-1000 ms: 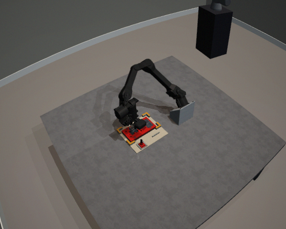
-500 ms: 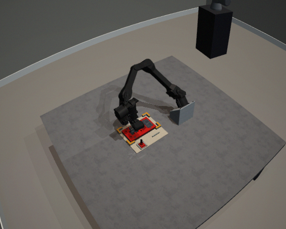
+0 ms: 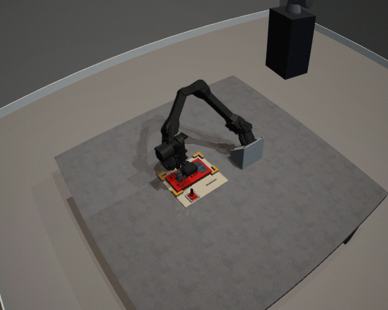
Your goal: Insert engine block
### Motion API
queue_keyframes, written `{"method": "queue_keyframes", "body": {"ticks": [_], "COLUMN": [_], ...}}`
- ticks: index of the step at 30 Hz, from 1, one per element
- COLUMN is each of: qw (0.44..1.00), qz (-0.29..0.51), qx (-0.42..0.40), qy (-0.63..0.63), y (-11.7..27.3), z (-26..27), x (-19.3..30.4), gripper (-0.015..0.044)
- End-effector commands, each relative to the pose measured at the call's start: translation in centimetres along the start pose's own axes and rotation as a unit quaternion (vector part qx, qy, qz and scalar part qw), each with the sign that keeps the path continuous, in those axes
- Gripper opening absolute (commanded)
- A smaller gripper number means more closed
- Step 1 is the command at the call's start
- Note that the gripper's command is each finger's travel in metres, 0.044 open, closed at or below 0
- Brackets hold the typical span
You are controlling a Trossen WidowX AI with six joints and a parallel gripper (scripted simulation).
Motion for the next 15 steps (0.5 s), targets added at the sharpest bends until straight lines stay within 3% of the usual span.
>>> {"method": "queue_keyframes", "body": {"ticks": [1, 15], "qw": [0.999, 1.0], "qz": [0.0, 0.0], "qx": [0.002, 0.002], "qy": [-0.033, -0.02], "y": [-0.05, -0.29], "z": [-0.02, -0.03], "x": [-0.02, -0.02], "gripper": [0.0159, 0.0159]}}
Point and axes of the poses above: the point midway between the two fingers, 35 mm back from their tips, its own y axis back along the fingers, its own z axis across the jaws, x = y × z, the point moved 3 cm from there along y, back along the fingers, and after that the axes turned 12 degrees about y, right-handed, at the moved point
